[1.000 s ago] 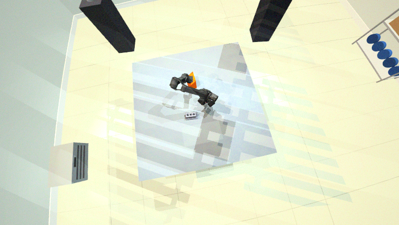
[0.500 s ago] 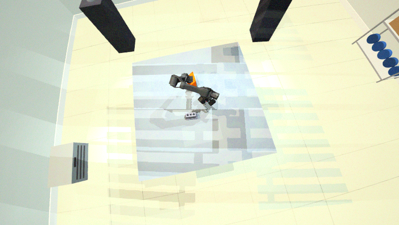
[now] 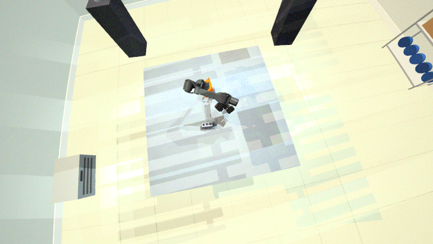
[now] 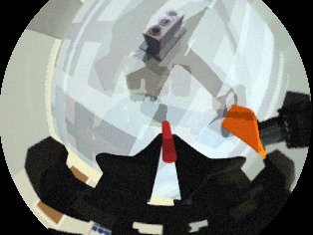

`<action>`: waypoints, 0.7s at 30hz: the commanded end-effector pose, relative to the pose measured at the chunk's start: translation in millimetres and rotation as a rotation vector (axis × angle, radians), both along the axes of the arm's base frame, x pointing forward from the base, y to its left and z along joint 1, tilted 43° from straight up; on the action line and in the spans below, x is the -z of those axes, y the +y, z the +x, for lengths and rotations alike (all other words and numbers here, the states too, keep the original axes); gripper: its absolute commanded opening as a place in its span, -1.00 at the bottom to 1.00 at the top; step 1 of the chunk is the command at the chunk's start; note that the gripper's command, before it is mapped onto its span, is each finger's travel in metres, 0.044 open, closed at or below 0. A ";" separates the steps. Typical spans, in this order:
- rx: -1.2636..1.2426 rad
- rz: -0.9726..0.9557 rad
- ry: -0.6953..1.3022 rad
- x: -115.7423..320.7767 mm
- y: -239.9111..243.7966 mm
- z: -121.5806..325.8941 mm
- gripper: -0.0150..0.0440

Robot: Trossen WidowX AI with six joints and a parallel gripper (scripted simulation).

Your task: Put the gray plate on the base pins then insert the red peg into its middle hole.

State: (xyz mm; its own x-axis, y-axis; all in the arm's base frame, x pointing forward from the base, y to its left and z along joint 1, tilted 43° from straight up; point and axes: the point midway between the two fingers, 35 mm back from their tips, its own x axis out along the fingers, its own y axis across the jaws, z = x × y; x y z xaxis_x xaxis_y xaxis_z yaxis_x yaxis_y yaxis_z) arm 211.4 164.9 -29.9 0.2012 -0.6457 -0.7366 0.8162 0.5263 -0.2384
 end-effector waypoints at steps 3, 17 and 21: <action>-0.006 0.003 0.006 -5.9 -2.9 8.5 -0.49; -0.009 0.017 0.009 -28.2 -14.4 37.7 -0.49; -0.010 0.019 0.009 -35.2 -19.1 45.7 -0.49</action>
